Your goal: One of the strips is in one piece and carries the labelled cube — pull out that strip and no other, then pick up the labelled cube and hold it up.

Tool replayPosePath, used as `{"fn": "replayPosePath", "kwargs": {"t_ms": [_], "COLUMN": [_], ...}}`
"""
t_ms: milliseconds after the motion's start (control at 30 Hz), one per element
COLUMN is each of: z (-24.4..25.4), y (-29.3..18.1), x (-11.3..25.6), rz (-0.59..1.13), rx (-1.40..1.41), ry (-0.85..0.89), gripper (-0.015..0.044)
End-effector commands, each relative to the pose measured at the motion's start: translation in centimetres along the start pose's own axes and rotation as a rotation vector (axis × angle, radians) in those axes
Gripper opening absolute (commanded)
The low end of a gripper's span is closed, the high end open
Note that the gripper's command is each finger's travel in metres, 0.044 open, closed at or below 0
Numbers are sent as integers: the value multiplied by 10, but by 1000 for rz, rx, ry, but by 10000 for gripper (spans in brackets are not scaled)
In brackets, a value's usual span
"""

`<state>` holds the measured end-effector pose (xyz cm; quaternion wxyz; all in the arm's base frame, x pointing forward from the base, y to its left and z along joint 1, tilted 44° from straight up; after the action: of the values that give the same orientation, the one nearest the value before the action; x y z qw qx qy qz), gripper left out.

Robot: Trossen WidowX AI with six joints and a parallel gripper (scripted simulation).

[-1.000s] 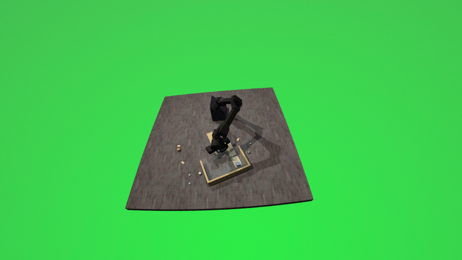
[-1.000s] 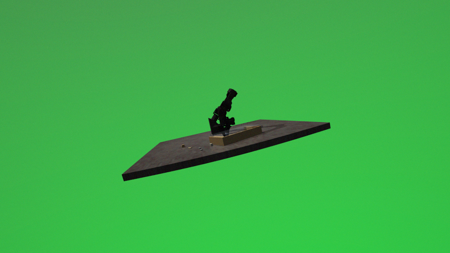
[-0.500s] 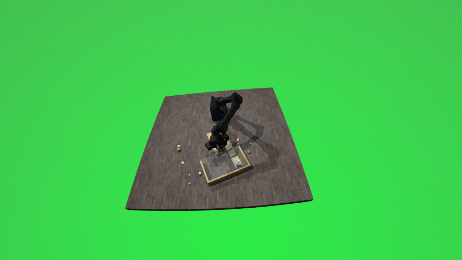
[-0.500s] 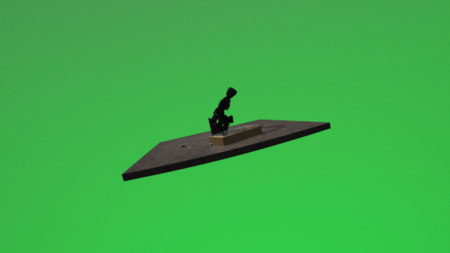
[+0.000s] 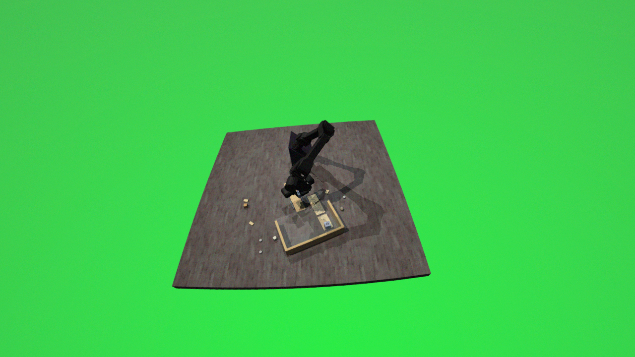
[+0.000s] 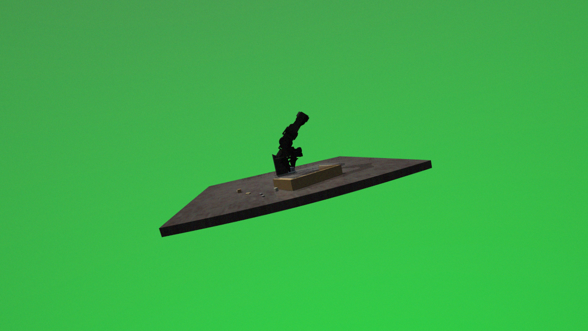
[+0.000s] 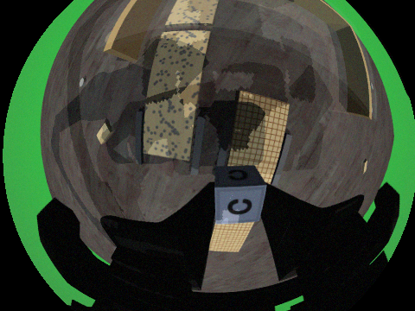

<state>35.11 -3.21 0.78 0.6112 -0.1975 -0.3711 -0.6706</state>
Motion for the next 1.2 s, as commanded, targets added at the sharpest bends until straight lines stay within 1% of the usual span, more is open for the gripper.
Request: {"fn": "replayPosePath", "kwargs": {"t_ms": [0,333,433,633,1167], "z": [3,11,11,11,12], "y": [-12,-46,-46,-46,-46], "x": [4,3,6,38,39], "rz": [-5,-3,-3,-3,-3], "rx": [6,5,5,5,5], "ry": [-6,-6,-6,-7,-7], "gripper": [0,0,0,0,0]}}
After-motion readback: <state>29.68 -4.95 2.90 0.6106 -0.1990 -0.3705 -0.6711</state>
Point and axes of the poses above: the point midway between the two fingers, 35 mm back from their tips, its own x axis back along the fingers, its own z axis across the jaws, y = z × x, the point moved 1 cm from there along x, back along the fingers, and after that the axes turned 14 degrees about -x, right-handed, at the moved point
